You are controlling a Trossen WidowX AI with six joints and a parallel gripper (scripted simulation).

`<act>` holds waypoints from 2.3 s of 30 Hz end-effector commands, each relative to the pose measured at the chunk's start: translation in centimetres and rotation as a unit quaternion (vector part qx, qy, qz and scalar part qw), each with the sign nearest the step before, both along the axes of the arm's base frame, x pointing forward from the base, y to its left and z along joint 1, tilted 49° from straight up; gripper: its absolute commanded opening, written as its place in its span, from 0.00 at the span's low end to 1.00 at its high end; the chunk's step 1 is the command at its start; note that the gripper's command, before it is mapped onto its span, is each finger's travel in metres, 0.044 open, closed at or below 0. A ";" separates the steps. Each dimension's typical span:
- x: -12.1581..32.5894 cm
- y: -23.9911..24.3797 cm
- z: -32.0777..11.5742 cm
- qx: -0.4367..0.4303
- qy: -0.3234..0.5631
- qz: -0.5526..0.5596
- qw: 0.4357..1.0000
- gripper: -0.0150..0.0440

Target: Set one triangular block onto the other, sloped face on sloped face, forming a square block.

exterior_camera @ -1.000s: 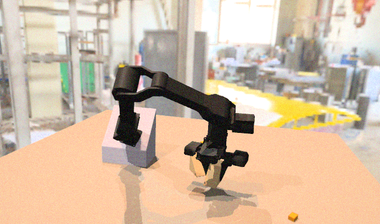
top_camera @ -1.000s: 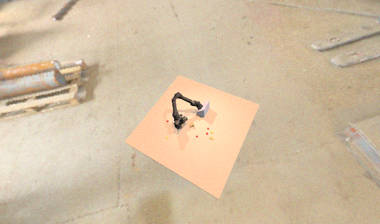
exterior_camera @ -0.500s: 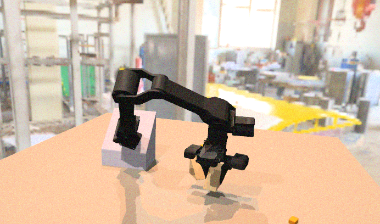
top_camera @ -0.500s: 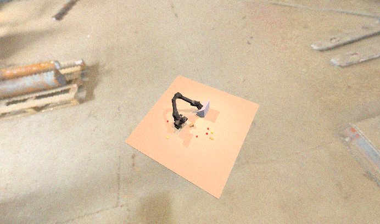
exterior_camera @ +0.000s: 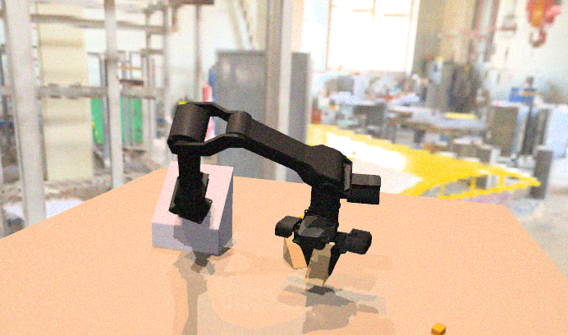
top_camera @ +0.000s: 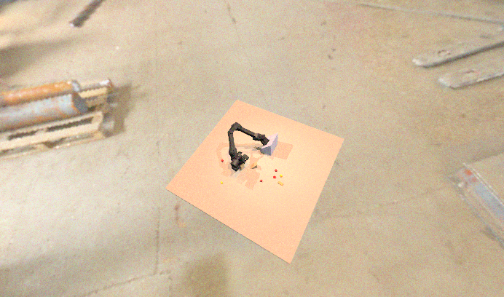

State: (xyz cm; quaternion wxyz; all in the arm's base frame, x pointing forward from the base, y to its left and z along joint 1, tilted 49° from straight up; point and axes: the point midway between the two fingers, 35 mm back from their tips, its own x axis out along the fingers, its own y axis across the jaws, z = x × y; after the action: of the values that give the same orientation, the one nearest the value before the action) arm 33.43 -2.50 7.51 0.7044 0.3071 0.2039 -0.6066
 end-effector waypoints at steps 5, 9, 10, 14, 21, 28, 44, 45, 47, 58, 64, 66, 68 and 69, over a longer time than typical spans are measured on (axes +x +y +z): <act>0.0 0.0 0.0 0.002 -0.003 -0.001 1.000 0.25; 0.0 0.0 0.0 0.002 -0.003 -0.001 1.000 0.25; 0.0 0.0 0.0 0.002 -0.003 -0.001 1.000 0.25; 0.0 0.0 0.0 0.002 -0.003 -0.001 1.000 0.25; 0.0 0.0 0.0 0.002 -0.003 -0.001 1.000 0.25; 0.0 0.0 0.0 0.002 -0.003 -0.001 1.000 0.25; 0.1 -0.5 -0.5 0.000 0.001 0.000 1.000 0.25; 0.2 -0.6 -0.6 0.000 0.001 0.000 1.000 0.25; 0.2 -0.9 -0.8 0.000 0.002 -0.001 1.000 0.25; 0.5 -1.9 -1.7 0.000 0.003 -0.001 1.000 0.25; 0.4 -1.9 -1.5 0.000 0.002 -0.004 1.000 0.48; 0.4 -1.9 -1.5 0.000 0.002 -0.004 1.000 0.57; 0.4 -1.9 -1.5 0.000 0.002 -0.004 1.000 0.65; 0.4 -1.9 -1.5 0.000 0.002 -0.004 1.000 0.70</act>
State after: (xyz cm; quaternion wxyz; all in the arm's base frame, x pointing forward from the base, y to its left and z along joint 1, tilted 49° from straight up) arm 33.85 -4.42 5.96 0.7016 0.3062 0.2038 -0.6103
